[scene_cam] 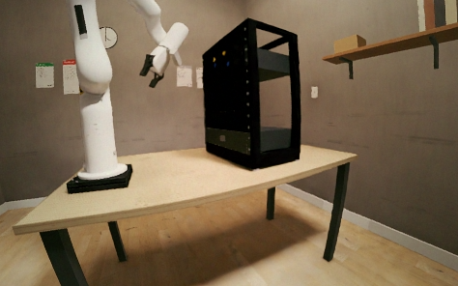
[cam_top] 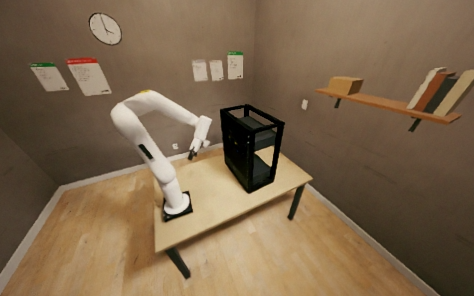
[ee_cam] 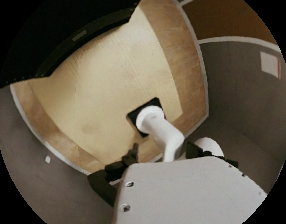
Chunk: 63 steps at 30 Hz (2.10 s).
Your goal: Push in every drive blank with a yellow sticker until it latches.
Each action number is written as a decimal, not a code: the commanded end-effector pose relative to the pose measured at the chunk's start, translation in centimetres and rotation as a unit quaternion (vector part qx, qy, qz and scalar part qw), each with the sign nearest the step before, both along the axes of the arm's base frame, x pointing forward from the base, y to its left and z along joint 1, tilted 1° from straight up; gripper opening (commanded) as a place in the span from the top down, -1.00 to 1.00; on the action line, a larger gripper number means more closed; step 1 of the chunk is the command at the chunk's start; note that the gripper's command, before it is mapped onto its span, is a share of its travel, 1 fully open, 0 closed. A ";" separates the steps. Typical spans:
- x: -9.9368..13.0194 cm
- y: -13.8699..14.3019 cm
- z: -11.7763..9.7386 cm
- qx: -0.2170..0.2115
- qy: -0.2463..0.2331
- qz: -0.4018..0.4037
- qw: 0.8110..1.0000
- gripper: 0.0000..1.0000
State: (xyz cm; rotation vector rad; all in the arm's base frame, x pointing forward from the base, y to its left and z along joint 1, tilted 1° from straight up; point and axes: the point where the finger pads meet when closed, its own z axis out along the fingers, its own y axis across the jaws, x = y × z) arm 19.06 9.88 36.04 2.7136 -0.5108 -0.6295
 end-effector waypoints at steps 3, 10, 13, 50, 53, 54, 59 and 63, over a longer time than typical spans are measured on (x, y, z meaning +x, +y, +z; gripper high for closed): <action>0.0 0.0 0.1 0.000 -0.001 0.000 1.000 -1.00; 0.0 0.0 0.1 0.000 -0.001 0.000 1.000 -1.00; 0.0 0.0 0.1 0.000 -0.001 0.000 1.000 -1.00; -0.2 0.3 0.0 0.005 0.000 -0.012 1.000 -1.00; -0.3 0.4 -0.1 0.008 0.000 -0.019 1.000 -1.00; -0.4 0.5 -0.1 0.009 0.000 -0.022 1.000 -1.00; -0.7 0.8 -0.2 0.015 0.001 -0.039 0.999 -1.00; -0.9 1.1 -0.2 0.020 0.002 -0.052 0.998 -1.00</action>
